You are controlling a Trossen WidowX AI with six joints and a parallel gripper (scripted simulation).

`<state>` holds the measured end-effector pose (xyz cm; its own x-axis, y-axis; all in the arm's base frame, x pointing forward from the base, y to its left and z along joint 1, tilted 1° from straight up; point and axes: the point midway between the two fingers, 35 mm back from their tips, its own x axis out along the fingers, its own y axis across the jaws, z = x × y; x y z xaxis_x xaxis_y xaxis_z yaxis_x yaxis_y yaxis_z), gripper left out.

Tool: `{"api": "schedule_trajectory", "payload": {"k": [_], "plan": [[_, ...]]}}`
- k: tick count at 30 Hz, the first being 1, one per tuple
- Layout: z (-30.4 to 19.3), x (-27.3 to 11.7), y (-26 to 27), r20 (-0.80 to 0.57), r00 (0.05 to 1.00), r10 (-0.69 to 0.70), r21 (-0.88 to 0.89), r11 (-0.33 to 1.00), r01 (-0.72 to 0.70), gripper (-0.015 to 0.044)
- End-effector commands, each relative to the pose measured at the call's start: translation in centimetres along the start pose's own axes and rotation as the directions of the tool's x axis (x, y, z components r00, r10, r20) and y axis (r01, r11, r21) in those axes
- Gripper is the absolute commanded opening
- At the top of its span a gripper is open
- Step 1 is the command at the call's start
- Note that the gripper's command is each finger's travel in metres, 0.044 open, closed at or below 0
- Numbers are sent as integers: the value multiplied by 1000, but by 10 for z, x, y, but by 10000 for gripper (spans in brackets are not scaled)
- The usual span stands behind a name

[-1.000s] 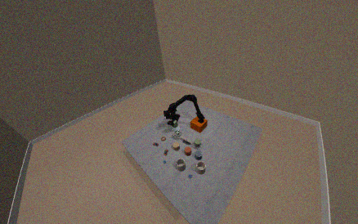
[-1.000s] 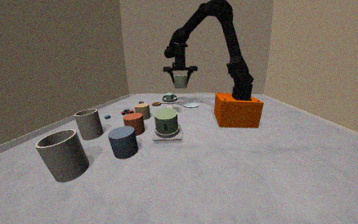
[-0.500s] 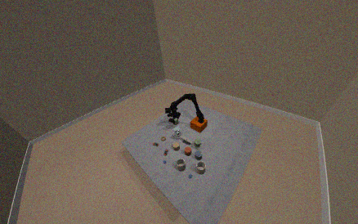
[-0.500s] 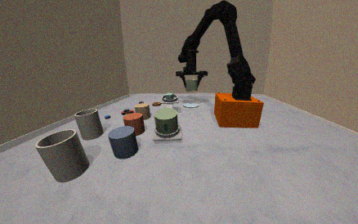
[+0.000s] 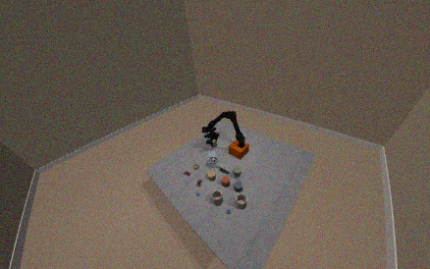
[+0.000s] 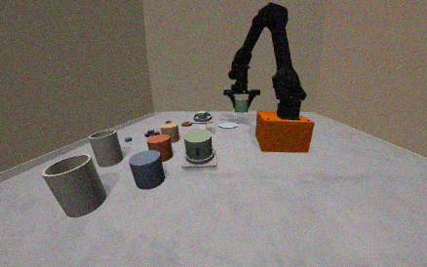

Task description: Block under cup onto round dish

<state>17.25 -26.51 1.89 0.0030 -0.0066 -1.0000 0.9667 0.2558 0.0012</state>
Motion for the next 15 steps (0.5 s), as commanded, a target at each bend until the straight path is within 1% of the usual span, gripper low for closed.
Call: {"api": "schedule_trajectory", "payload": {"k": [1,4,8,15], "plan": [[1,6,-18,2,1000,-7,-6,1000,7,0],[1,10,-30,2,1000,-9,-6,1000,9,0],[1,16,-30,2,1000,-9,-6,1000,9,0],[1,48,-31,2,1000,-9,-6,1000,9,0]]}}
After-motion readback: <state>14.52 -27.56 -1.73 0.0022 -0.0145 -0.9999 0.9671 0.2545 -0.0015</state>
